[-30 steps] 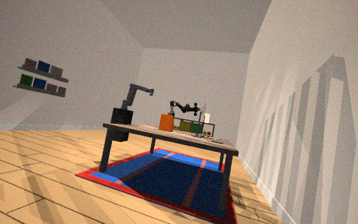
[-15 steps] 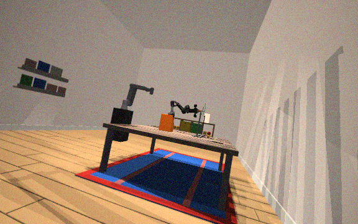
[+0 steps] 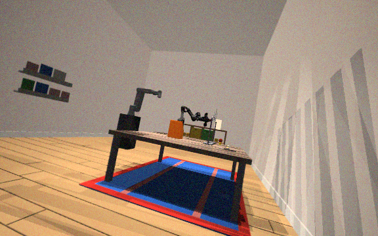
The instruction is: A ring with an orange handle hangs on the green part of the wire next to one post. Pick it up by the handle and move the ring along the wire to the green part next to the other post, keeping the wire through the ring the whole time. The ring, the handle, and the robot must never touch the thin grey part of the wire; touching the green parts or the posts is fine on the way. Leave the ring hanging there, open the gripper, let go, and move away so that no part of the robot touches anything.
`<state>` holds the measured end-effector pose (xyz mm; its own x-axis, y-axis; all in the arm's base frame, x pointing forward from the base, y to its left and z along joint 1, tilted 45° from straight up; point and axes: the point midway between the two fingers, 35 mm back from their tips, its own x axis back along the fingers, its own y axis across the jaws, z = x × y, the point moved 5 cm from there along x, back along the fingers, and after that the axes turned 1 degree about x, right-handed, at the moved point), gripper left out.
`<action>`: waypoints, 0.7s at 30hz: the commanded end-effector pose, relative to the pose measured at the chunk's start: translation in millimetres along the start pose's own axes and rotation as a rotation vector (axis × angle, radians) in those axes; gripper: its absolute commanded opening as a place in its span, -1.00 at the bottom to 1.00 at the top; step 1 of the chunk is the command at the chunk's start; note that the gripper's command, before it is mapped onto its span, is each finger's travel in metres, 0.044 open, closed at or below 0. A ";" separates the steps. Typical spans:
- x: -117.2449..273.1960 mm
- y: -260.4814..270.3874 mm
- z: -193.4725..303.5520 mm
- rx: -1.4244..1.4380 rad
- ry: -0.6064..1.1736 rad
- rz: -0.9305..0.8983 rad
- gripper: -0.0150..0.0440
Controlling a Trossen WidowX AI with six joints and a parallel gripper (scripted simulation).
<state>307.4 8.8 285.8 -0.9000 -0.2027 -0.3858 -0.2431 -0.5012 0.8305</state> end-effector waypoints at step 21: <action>6.8 -65.7 -13.4 0.446 -0.026 0.224 -1.00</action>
<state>321.0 28.9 234.1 -0.9507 -0.2329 -0.2049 -0.1886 -0.0905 0.9779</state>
